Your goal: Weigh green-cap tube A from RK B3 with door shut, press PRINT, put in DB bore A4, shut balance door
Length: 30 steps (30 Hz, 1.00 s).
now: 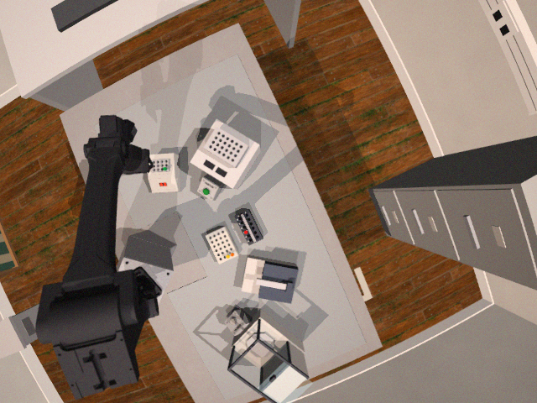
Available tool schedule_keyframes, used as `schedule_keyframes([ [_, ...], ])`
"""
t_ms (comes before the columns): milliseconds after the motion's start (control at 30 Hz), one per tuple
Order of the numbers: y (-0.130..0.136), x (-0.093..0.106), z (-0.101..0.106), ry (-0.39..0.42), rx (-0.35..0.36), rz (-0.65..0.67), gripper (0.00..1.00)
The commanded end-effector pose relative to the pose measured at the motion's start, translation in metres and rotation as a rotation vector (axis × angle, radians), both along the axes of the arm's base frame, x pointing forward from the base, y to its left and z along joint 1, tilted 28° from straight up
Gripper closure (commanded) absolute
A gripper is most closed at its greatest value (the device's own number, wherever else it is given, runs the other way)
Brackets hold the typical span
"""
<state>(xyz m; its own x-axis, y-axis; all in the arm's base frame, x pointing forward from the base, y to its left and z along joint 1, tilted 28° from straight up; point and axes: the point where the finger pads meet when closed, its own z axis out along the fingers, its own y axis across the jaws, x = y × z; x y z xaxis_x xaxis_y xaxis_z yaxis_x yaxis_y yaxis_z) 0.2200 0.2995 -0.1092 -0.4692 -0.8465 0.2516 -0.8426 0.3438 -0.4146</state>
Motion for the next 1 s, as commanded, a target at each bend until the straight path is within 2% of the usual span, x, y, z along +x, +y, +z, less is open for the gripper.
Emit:
schedule_keyframes([
  [0, 0.035, 0.003, 0.021, -0.031, 0.066, 0.006, 0.70],
  [967, 0.051, -0.009, 0.060, -0.031, 0.071, 0.006, 0.70],
])
